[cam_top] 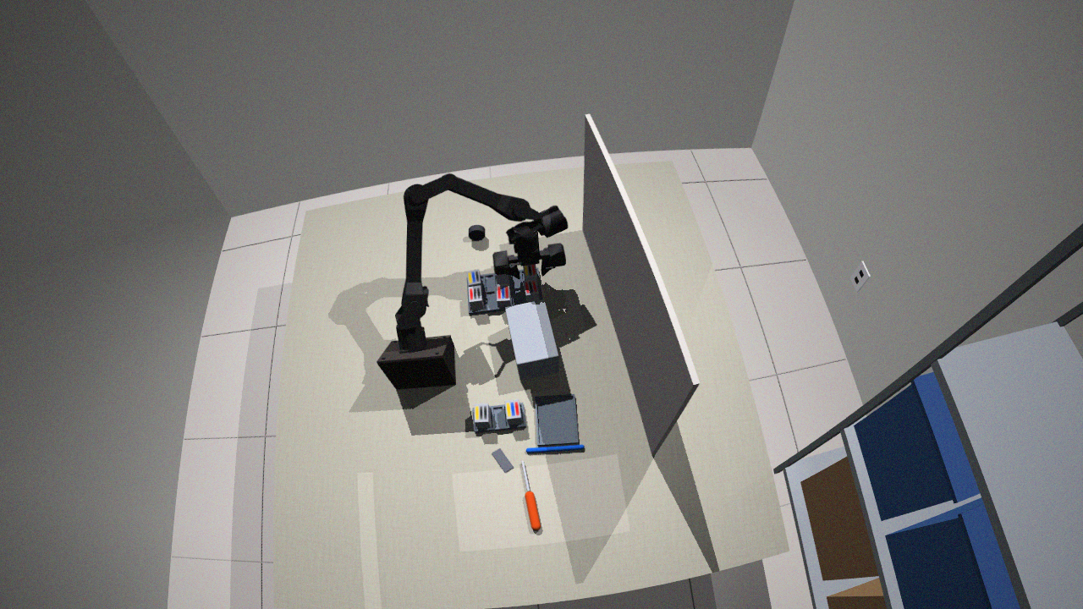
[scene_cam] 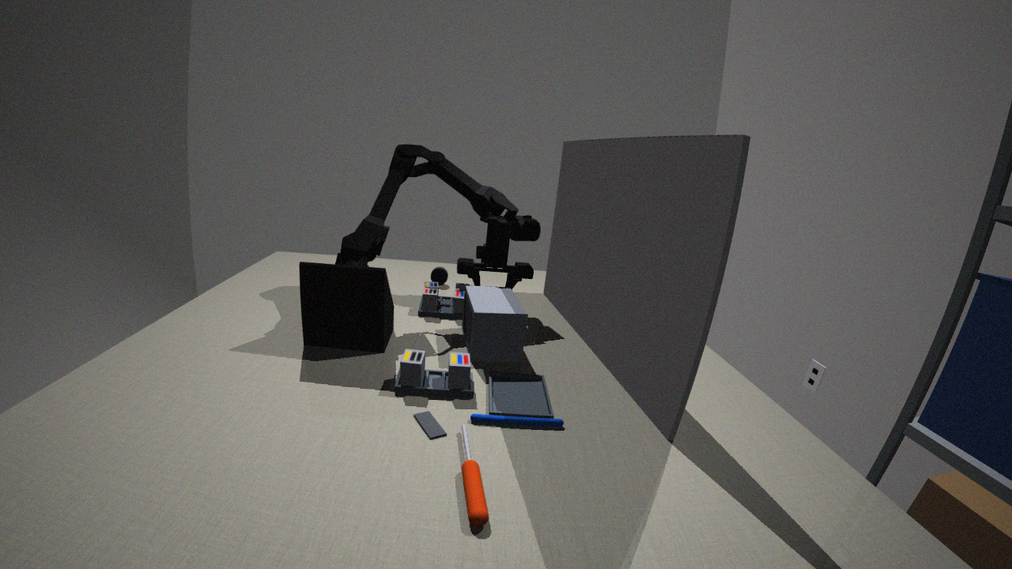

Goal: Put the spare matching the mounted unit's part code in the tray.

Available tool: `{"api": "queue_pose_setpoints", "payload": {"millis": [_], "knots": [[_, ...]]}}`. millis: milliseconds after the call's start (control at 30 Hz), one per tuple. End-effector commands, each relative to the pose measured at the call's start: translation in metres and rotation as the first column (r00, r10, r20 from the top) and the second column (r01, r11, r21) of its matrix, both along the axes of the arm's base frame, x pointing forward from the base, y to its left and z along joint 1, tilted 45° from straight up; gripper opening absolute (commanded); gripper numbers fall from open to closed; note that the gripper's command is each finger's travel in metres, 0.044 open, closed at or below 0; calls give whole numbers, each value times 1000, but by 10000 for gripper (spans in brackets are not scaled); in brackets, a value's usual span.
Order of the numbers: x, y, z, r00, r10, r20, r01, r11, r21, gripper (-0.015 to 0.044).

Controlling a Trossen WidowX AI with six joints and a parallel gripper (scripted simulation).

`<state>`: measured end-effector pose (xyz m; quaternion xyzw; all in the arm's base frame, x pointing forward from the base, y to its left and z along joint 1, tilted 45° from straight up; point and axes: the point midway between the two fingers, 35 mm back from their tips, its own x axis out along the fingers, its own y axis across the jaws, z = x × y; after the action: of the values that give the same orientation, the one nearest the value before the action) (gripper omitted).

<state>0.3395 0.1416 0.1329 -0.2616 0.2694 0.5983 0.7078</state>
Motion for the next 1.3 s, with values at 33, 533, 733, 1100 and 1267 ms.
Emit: {"api": "queue_pose_setpoints", "payload": {"millis": [33, 533, 733, 1100, 1267], "knots": [[0, 3, -4, 1000, -2, -5, 2, 1000, -3, 300], [-1, 2, -3, 1000, 1, -2, -1, 1000, 0, 109], [-1, 2, -3, 1000, 1, -2, -1, 1000, 0, 0], [-1, -10, 8, 1000, 1, -3, -1, 1000, -3, 0], [-5, -34, 31, 1000, 0, -5, 0, 1000, -7, 0]]}}
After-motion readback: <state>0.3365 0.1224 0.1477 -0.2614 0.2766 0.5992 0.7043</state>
